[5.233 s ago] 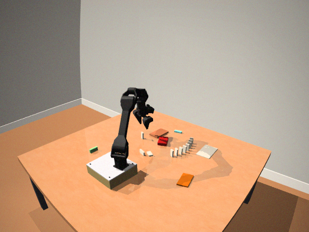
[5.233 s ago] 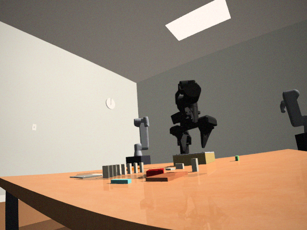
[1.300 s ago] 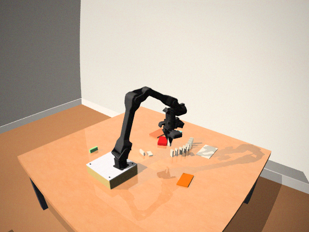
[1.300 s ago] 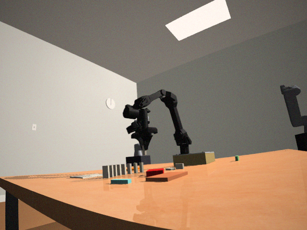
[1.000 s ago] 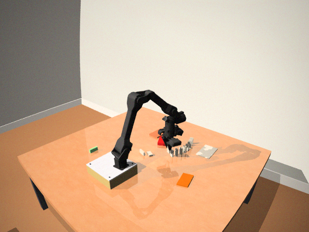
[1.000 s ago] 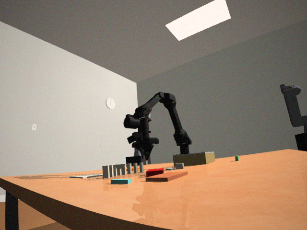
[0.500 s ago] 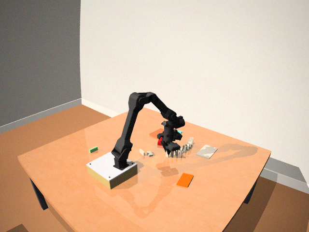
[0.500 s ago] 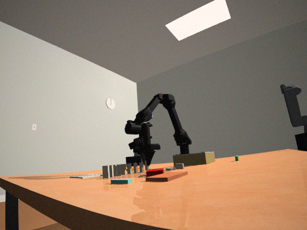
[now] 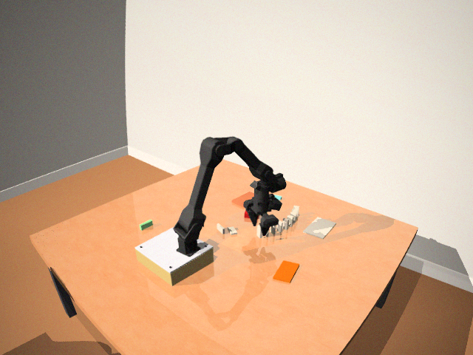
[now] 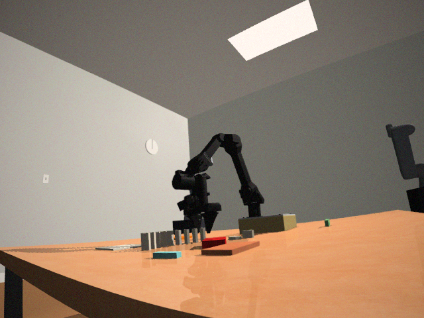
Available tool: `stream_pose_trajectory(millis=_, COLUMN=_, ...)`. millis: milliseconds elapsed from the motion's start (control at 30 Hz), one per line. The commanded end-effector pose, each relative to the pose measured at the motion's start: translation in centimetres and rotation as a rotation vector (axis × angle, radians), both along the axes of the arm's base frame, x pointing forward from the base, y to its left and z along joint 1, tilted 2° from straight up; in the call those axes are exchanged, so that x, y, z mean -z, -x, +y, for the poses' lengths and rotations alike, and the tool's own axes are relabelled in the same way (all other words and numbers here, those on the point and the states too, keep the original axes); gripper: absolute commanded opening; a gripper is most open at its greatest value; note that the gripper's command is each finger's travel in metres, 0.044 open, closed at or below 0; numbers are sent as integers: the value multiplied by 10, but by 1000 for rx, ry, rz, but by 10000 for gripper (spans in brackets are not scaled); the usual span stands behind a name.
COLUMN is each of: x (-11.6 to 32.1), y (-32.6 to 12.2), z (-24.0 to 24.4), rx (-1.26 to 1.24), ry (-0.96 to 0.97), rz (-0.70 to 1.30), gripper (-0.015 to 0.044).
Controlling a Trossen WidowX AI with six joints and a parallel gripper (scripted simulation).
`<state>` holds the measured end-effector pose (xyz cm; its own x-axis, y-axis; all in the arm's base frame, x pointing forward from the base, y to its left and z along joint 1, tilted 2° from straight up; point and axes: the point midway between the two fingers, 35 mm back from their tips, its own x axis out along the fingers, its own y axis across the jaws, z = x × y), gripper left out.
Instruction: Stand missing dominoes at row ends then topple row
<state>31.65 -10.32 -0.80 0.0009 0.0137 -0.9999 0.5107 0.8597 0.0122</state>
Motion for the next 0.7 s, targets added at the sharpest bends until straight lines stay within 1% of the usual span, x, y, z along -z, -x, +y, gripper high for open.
stream_pose_trajectory(millis=0, x=1, y=0, z=0, rx=-4, ry=1, rz=0, gripper=440)
stream_pose_trajectory(millis=67, x=-9, y=-2, z=-1, rx=-4, ry=1, rz=0, gripper=440)
stream_pose_trajectory(millis=100, x=-22, y=-4, z=-2, rx=-3, ry=1, rz=-1, gripper=440)
stream_pose_trajectory(millis=233, x=-91, y=-7, z=-3, rx=-1, ry=1, rz=-1, gripper=440)
stream_pose_trajectory(millis=333, x=-125, y=-2, z=-2, rx=0, ry=0, rz=0, gripper=440)
stream_pose_trajectory(millis=400, x=-132, y=0, z=-2, rx=0, ry=0, rz=0, gripper=440)
stream_pose_trajectory(millis=567, x=-132, y=0, z=-2, rx=0, ry=0, rz=0, gripper=440)
stream_pose_trajectory(millis=633, x=-127, y=-3, z=8, rx=6, ry=0, rz=-1, gripper=387)
stream_pose_trajectory(millis=667, x=-119, y=-5, z=20, rx=15, ry=-1, rz=-1, gripper=361)
